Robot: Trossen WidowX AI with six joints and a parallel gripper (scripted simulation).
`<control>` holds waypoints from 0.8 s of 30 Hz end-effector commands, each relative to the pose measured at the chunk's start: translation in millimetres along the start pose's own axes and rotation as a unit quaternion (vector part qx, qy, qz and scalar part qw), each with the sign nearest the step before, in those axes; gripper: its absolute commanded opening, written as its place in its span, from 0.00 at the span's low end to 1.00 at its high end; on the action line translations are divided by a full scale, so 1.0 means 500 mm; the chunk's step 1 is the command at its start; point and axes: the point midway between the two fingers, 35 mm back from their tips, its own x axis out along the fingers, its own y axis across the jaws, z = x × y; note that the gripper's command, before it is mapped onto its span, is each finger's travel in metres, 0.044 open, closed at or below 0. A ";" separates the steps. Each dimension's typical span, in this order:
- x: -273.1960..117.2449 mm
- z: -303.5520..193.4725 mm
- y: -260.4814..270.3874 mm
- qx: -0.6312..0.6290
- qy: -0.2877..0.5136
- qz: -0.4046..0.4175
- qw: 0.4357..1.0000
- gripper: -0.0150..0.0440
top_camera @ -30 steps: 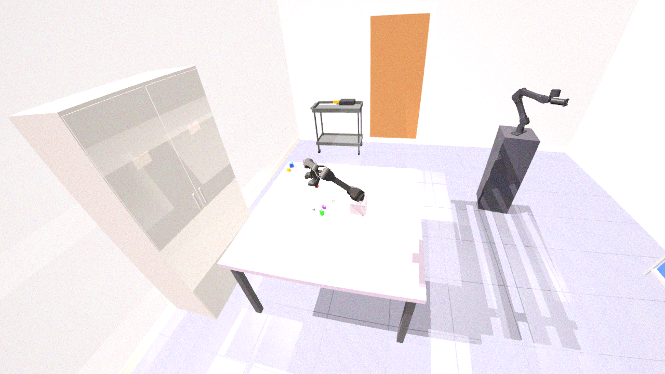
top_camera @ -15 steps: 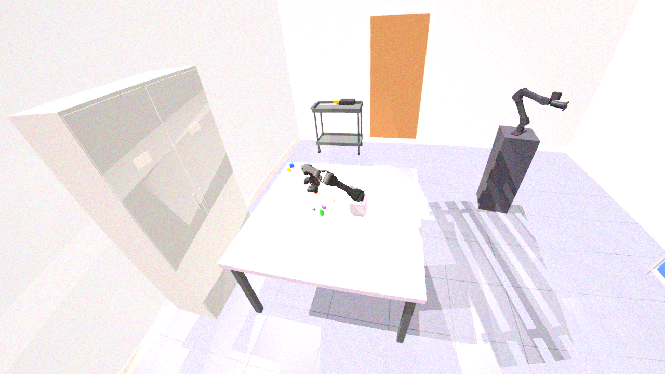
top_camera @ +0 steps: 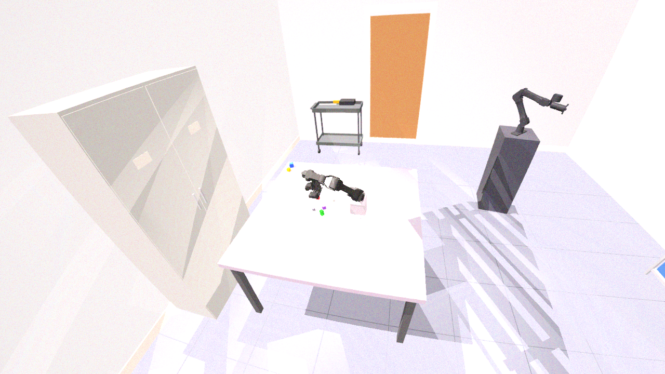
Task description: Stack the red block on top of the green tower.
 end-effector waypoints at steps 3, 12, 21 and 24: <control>0.007 -0.033 0.040 0.003 0.001 0.004 1.000 0.25; 0.020 -0.065 0.074 0.003 0.002 0.007 1.000 0.25; 0.099 -0.064 0.075 0.002 0.001 0.008 1.000 0.25; 0.105 -0.064 0.075 0.002 0.001 0.008 1.000 0.25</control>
